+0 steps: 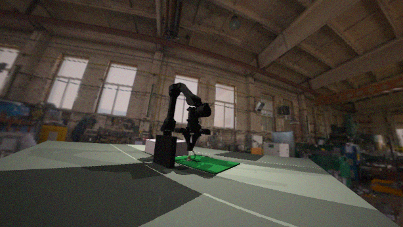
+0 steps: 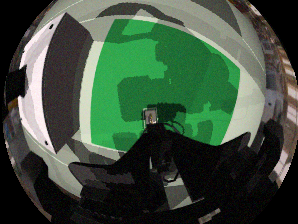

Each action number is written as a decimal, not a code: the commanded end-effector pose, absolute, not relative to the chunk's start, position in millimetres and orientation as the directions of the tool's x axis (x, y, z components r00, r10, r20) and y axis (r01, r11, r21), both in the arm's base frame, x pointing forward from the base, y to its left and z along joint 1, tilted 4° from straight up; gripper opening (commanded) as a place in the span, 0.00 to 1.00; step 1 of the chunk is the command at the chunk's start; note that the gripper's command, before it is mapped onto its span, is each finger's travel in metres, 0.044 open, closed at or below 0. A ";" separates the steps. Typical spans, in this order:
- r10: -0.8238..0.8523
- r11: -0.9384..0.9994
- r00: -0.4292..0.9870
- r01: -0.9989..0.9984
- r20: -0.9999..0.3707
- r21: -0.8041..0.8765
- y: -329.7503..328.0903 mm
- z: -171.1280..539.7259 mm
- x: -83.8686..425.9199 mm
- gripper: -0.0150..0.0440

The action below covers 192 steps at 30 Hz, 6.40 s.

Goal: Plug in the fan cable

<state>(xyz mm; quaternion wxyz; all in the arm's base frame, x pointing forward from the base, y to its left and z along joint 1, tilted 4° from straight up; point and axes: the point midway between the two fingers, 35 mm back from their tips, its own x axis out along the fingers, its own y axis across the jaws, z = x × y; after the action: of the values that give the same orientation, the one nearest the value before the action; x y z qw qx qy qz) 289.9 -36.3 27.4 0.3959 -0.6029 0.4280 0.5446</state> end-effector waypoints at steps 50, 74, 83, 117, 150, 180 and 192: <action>-0.079 -0.311 0.036 -0.950 -0.996 -0.009 -36.3 3.1 290.5 0.25; -0.079 -0.313 0.035 -0.950 -0.996 -0.009 -36.3 0.4 288.5 0.25; -0.079 -0.314 0.035 -0.949 -0.996 -0.009 -36.4 -0.5 288.9 0.25; -0.079 -0.318 0.035 -0.948 -0.996 -0.009 -36.6 -2.5 289.5 0.25; -0.079 -0.318 0.035 -0.948 -0.996 -0.009 -37.0 -6.8 290.2 0.25; -0.079 -0.318 0.035 -0.948 -0.996 -0.008 -38.0 -19.2 290.6 0.25; -0.084 -0.315 0.040 -0.949 -0.996 -0.012 -38.8 -16.5 291.1 0.57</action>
<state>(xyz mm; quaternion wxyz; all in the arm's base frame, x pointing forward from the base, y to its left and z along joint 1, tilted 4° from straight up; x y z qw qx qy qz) 290.9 -38.8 -16.8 0.3977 -0.6012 0.4295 0.5440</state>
